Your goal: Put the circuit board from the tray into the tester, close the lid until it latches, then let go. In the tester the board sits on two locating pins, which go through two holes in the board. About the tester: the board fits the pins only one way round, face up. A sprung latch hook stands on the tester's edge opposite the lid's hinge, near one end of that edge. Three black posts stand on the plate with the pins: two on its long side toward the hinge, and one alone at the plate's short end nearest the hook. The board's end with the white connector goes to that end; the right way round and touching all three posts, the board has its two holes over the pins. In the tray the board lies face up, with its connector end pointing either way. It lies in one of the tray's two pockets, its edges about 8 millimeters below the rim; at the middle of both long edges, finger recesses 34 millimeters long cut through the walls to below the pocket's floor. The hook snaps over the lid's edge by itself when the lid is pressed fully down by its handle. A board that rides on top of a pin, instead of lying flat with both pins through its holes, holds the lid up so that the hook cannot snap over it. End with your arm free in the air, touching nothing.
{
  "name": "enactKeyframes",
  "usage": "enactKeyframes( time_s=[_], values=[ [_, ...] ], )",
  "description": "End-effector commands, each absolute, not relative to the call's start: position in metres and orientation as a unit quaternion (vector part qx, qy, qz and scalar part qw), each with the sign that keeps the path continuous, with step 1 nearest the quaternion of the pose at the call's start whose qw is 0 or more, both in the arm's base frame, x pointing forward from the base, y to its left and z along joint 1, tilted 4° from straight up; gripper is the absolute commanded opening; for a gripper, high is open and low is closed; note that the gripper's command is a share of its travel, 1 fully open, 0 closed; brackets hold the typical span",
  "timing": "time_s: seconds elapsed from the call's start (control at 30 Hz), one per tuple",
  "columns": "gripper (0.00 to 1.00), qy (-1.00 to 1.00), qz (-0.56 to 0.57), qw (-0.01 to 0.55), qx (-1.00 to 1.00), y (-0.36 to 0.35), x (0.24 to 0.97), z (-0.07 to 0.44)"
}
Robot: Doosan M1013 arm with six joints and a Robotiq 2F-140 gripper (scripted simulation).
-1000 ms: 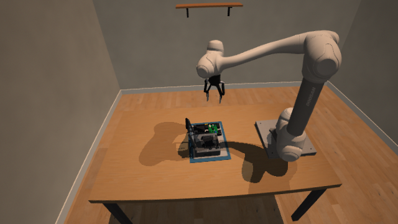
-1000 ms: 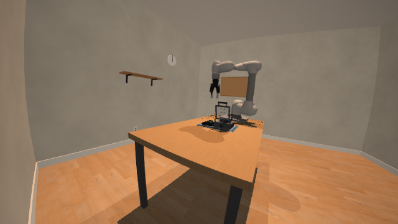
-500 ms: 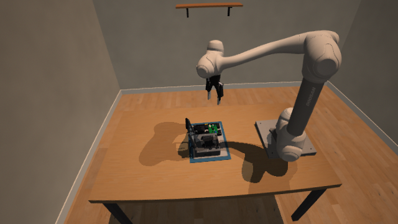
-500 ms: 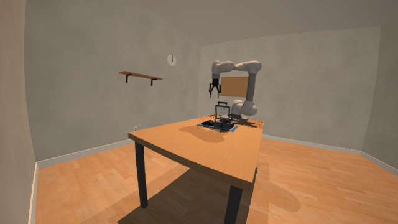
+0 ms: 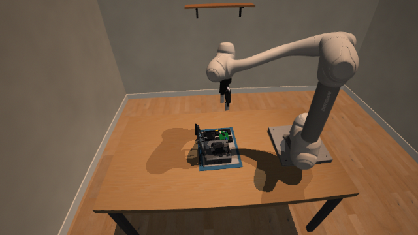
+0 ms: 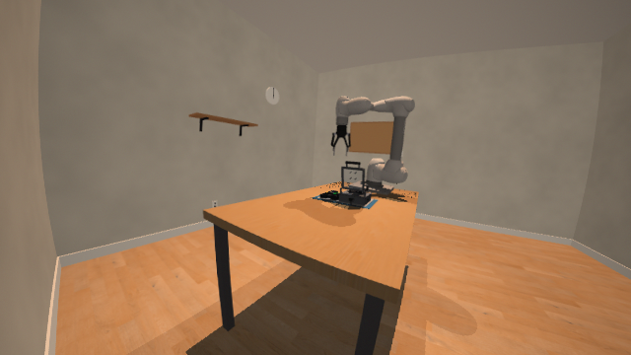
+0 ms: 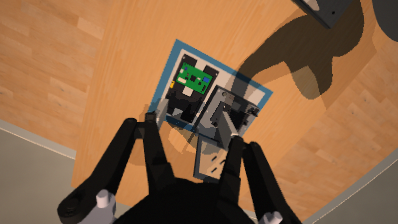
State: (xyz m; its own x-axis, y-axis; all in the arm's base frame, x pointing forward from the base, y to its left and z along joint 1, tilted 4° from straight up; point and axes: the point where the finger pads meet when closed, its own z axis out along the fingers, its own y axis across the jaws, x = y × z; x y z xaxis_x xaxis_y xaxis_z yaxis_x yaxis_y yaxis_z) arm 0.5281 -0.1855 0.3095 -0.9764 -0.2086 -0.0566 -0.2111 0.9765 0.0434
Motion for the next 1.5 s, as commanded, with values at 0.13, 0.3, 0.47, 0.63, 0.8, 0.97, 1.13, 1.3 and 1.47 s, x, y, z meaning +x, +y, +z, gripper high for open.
enactKeyframes(
  time_s=[0.13, 0.3, 0.47, 0.63, 0.8, 0.97, 1.13, 1.3, 1.47],
  values=[
    [0.58, 0.999, 0.024, 0.021, 0.011, -0.185, 0.528, 0.310],
    [0.58, 0.996, 0.025, 0.019, 0.087, -0.185, 0.528, 0.310],
    [0.58, 0.991, 0.026, 0.018, 0.133, -0.185, 0.528, 0.310],
    [0.58, 0.988, 0.027, 0.017, 0.152, -0.185, 0.528, 0.310],
    [0.58, 0.988, 0.027, 0.017, 0.154, -0.185, 0.528, 0.310],
    [0.58, 0.987, 0.027, 0.017, 0.154, -0.185, 0.528, 0.309],
    [0.58, 0.987, 0.027, 0.017, 0.154, -0.185, 0.528, 0.299],
    [0.58, 0.987, 0.027, 0.017, 0.154, -0.185, 0.527, 0.285],
    [0.58, 0.987, 0.027, 0.017, 0.154, -0.185, 0.525, 0.249]
  ],
)
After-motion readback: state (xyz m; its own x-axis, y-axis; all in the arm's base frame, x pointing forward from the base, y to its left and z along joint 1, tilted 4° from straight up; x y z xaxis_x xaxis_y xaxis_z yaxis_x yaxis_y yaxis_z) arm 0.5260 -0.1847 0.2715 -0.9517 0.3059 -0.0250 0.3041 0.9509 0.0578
